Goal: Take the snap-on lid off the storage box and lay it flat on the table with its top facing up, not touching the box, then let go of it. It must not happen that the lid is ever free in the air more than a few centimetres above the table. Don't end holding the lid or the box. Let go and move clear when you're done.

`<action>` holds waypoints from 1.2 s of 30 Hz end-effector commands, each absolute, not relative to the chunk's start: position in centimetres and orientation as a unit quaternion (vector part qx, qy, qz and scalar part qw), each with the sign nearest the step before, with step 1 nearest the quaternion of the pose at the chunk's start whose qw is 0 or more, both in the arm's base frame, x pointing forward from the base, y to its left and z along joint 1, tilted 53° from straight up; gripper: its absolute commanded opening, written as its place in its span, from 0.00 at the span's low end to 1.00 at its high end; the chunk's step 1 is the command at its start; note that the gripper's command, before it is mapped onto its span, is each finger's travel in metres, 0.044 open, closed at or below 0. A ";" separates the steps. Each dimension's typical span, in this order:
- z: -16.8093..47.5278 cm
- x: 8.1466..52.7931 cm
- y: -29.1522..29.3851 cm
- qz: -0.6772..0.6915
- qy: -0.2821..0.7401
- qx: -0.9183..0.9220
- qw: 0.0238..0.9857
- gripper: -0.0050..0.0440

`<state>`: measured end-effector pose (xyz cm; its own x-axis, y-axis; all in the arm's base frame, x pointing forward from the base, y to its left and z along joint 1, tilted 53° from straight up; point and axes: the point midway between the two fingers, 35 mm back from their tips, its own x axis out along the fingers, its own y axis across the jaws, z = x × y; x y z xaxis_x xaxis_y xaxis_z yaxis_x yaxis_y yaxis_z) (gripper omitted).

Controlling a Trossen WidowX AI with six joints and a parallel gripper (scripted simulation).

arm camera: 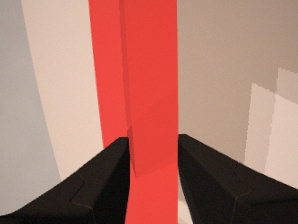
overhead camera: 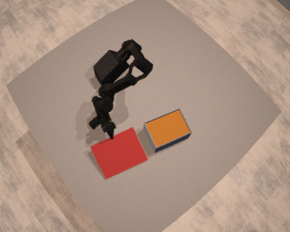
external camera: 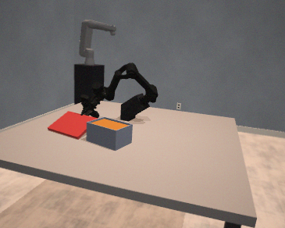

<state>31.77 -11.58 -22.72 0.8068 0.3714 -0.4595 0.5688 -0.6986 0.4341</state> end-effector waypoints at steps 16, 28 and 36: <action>-23.1 31.6 -11.1 -0.171 0.260 0.906 0.289 0.30; -23.4 31.4 -10.6 -0.171 0.260 0.906 0.289 0.31; -23.6 31.3 -10.3 -0.171 0.260 0.906 0.289 0.32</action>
<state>31.53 -10.52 -23.24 0.8092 0.3737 -0.4533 0.5682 -0.6941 0.4420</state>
